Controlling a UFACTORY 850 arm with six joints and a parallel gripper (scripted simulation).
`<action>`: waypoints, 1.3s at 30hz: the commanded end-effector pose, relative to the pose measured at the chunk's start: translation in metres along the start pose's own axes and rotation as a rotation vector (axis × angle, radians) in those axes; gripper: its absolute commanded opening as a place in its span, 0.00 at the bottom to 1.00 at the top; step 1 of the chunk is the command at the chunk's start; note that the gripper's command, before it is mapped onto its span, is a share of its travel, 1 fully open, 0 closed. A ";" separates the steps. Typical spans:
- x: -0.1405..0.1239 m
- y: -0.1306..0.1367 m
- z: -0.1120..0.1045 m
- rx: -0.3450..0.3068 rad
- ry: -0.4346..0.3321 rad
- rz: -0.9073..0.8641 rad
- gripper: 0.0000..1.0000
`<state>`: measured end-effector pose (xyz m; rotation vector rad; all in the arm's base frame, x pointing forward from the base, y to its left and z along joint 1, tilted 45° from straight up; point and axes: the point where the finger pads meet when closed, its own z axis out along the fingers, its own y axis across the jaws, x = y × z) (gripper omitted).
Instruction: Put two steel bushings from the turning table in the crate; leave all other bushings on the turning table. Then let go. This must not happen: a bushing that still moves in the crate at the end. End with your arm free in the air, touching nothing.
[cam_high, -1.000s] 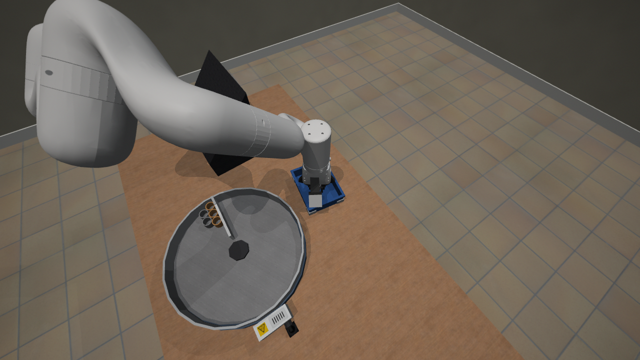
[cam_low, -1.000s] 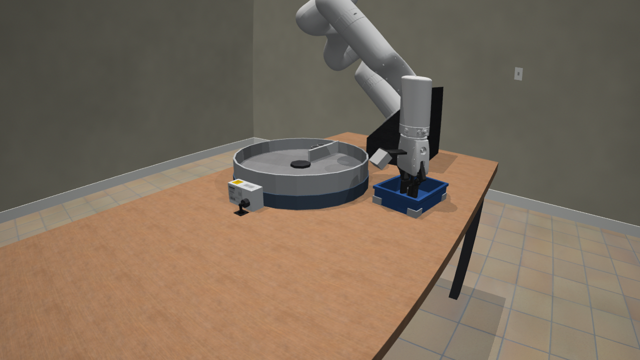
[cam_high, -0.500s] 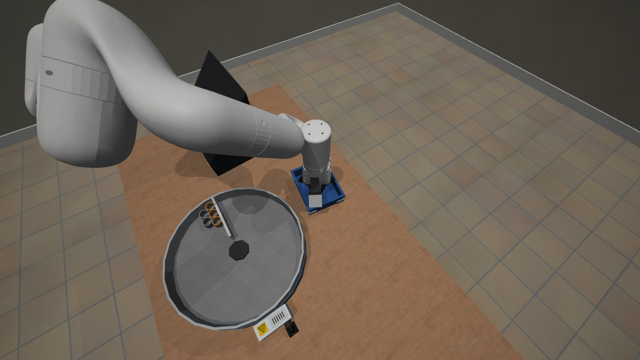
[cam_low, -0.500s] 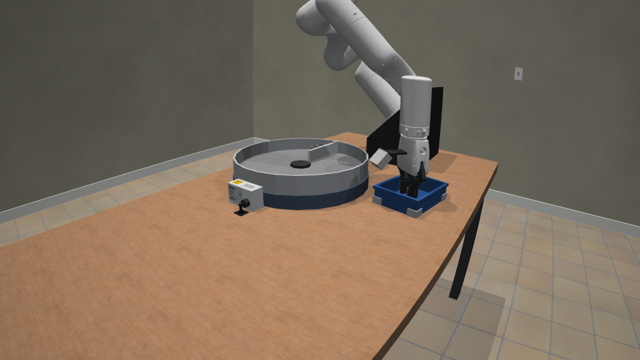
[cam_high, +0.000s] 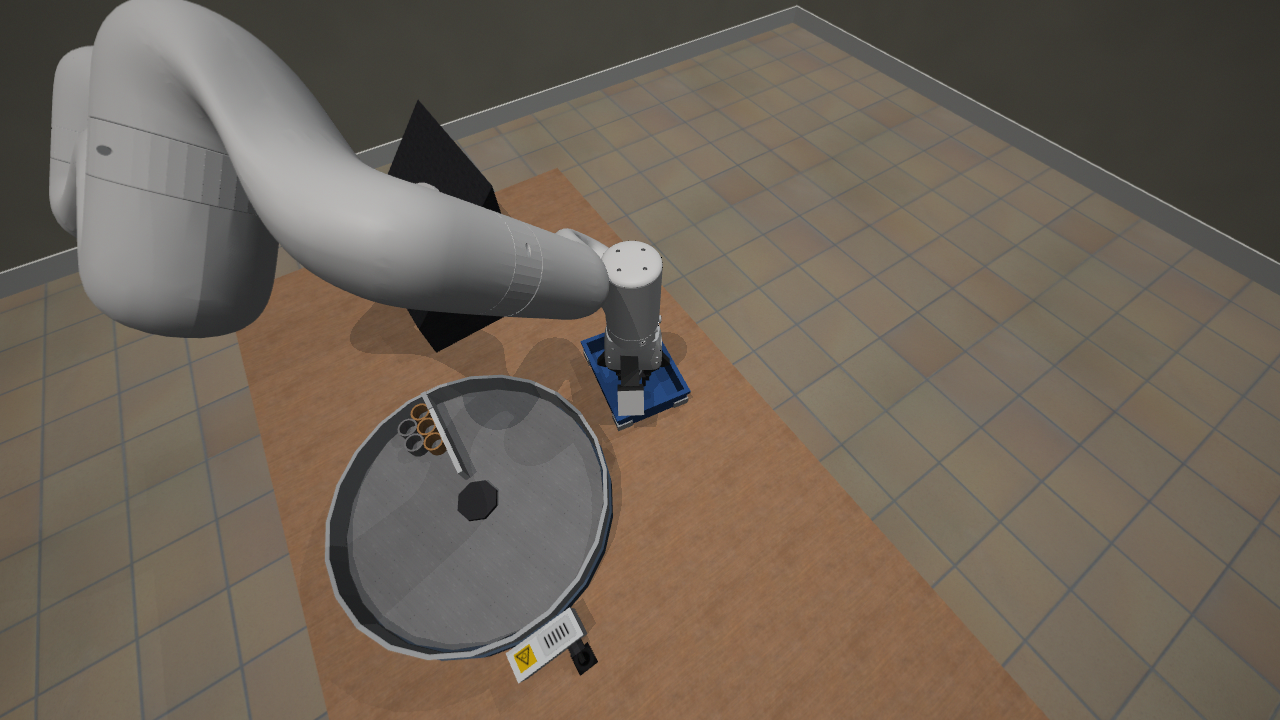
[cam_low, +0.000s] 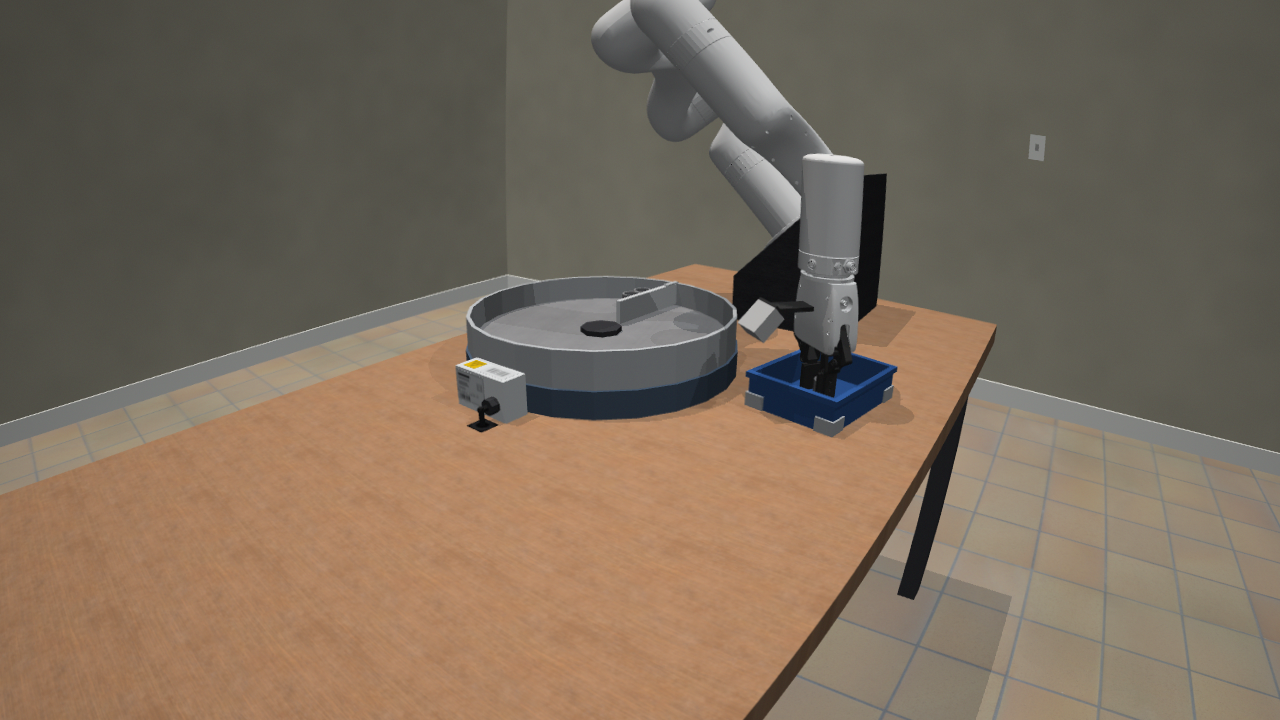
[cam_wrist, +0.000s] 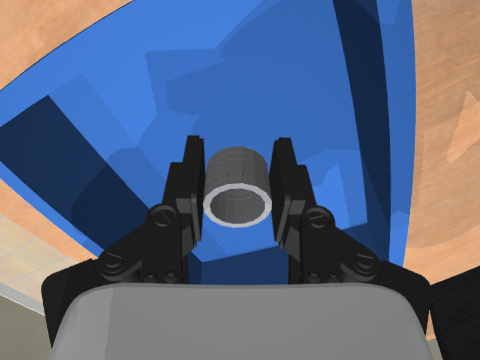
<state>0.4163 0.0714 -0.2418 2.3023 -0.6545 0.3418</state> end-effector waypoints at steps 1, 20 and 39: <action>0.000 -0.001 0.000 0.001 0.001 0.001 0.00; 0.000 -0.001 0.002 0.001 0.001 0.001 0.00; 0.000 -0.001 0.002 0.001 0.001 0.001 0.41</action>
